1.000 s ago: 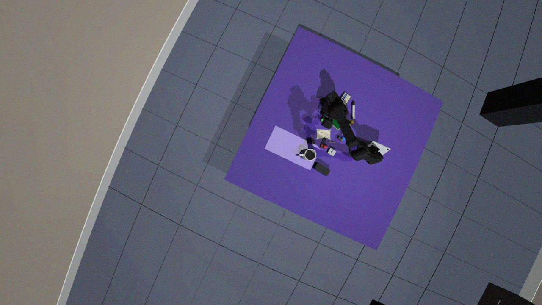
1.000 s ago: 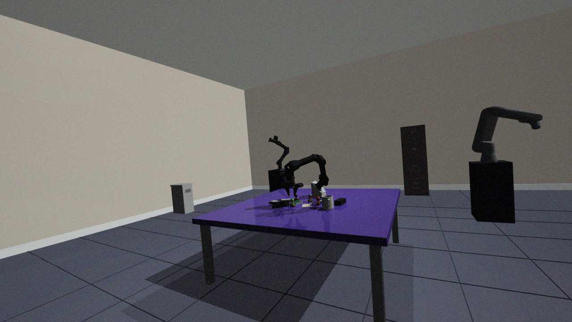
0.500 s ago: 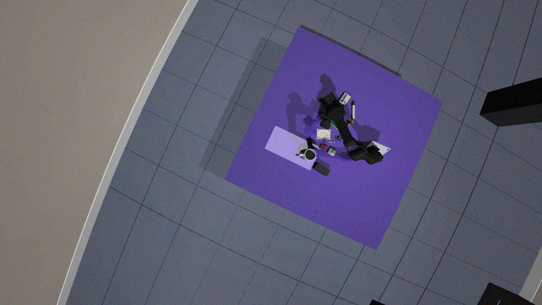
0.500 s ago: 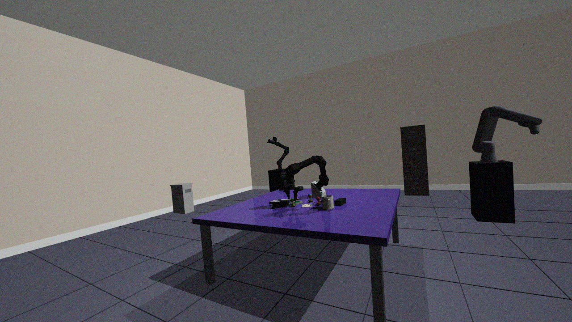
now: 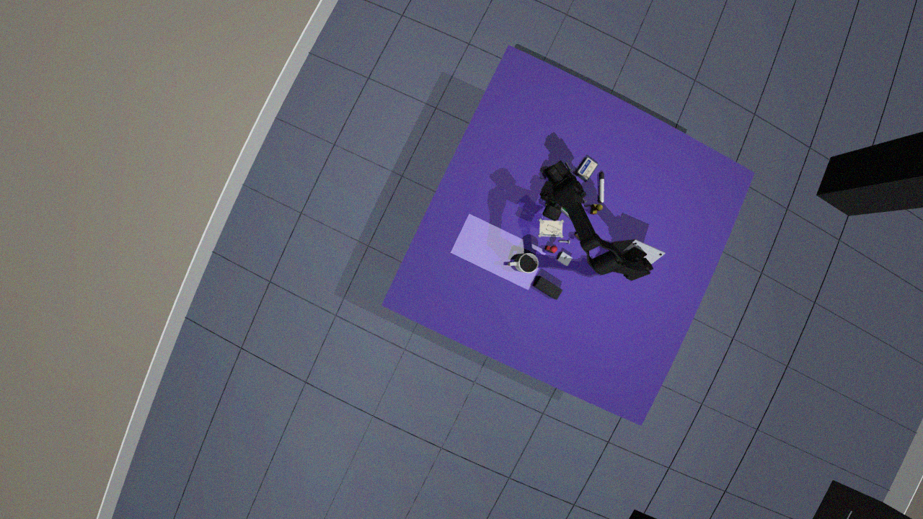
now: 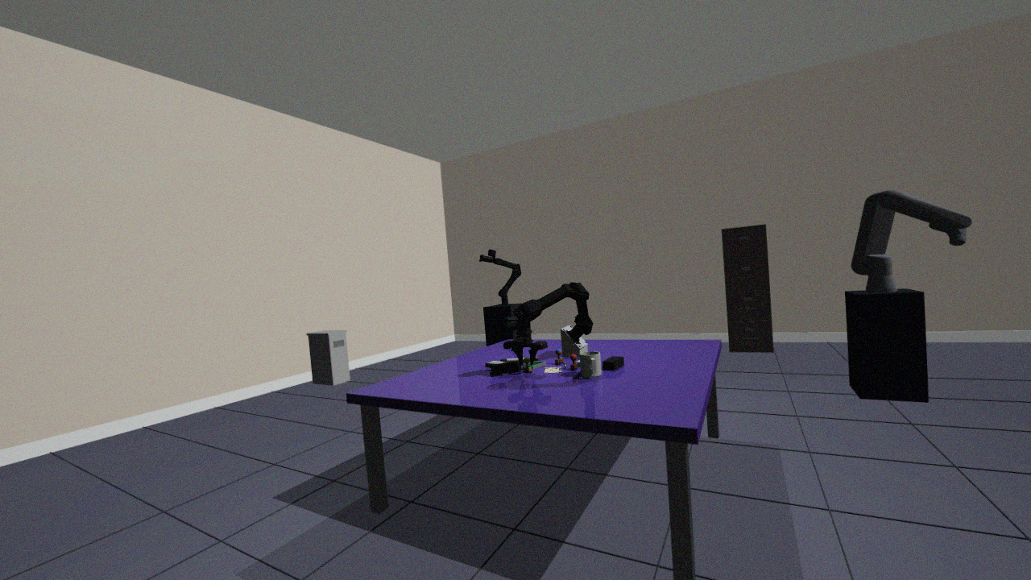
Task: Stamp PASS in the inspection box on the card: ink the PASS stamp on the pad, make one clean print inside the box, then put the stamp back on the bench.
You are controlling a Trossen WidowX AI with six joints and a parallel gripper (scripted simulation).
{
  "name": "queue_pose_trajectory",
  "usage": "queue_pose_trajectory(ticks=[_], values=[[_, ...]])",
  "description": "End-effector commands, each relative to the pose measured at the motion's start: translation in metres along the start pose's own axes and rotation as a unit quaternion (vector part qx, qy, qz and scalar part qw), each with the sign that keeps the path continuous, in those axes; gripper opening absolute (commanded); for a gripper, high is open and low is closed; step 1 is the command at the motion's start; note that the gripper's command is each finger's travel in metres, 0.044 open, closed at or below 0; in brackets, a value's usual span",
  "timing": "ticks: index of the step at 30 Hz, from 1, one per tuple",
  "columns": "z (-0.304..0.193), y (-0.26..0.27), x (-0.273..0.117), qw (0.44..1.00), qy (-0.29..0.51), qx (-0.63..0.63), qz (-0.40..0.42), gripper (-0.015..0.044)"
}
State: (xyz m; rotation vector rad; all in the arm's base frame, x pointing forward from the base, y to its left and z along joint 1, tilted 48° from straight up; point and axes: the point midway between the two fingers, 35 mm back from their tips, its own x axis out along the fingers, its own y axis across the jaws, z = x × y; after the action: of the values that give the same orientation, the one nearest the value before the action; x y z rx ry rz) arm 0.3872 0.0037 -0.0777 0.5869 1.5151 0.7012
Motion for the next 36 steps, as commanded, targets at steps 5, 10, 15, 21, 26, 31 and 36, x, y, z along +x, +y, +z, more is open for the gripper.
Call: queue_pose_trajectory(ticks=[5,10,15,21,26,31,36], values=[[-0.0026,0.001,0.0114,1.0,0.003,0.003,0.003,0.022],[-0.0011,0.0008,0.0089,1.0,0.002,0.0,0.001,0.0207],[-0.0011,0.0008,0.0089,1.0,0.002,0.0,0.001,0.0174],[-0.0011,0.0008,0.0089,1.0,0.002,0.0,0.001,0.0134],[-0.0011,0.0008,0.0089,1.0,0.002,0.0,0.001,0.01],[-0.0011,0.0008,0.0086,1.0,0.002,0.0,0.001,0.0028],[-0.0009,0.0007,0.0063,1.0,0.002,0.0,0.001,0.0]])
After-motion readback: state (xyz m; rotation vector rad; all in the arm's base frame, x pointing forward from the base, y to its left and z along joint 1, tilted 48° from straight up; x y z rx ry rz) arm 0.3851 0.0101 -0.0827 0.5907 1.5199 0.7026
